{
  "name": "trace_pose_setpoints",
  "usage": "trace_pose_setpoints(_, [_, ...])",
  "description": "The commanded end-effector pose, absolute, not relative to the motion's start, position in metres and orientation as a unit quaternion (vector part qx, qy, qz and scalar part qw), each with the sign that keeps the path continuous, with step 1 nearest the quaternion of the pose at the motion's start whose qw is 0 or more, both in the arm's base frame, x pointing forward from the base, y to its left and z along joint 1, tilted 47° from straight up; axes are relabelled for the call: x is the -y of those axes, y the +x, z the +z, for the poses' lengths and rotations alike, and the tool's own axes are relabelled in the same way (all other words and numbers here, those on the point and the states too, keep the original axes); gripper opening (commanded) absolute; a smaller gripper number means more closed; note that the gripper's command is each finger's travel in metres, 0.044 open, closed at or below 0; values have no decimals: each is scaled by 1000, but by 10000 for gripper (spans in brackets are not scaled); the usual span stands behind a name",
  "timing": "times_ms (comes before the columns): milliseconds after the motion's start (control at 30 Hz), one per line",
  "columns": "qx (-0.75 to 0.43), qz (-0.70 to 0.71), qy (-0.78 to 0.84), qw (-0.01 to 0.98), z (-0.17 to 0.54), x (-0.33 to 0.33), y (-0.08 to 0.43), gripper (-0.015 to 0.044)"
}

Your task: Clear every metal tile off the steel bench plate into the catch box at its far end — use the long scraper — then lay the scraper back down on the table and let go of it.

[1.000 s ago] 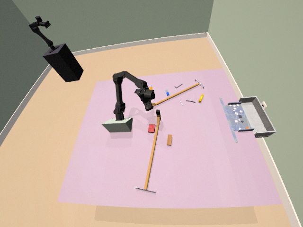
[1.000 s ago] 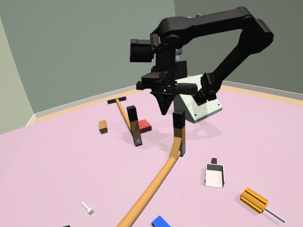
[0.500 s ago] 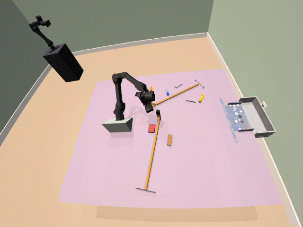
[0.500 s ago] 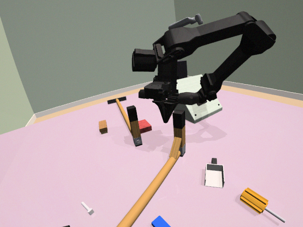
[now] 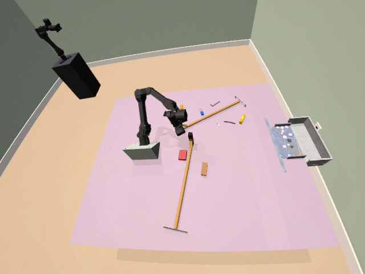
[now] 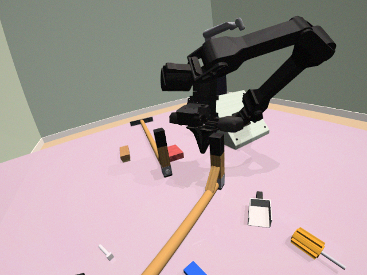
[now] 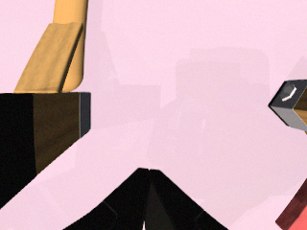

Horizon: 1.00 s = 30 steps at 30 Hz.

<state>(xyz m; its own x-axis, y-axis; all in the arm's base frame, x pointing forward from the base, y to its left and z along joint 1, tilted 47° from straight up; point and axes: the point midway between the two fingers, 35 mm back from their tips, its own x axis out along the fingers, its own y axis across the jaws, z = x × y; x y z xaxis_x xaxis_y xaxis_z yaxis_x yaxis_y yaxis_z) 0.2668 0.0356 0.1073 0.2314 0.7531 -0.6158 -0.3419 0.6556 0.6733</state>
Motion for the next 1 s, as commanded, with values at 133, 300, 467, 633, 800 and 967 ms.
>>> trace_pose_setpoints(133, [-504, 360, 198, 759, 116, -42, 271, 0])
trace_pose_setpoints(300, [-506, 360, 196, 759, 120, -46, 274, 0])
trace_pose_setpoints(467, [-507, 359, 195, 759, 124, -51, 276, 0])
trace_pose_setpoints(633, [-508, 358, 193, 759, 129, -55, 278, 0])
trace_pose_setpoints(800, [-509, 358, 192, 759, 133, -59, 280, 0])
trace_pose_setpoints(967, [-509, 357, 191, 759, 138, -63, 281, 0])
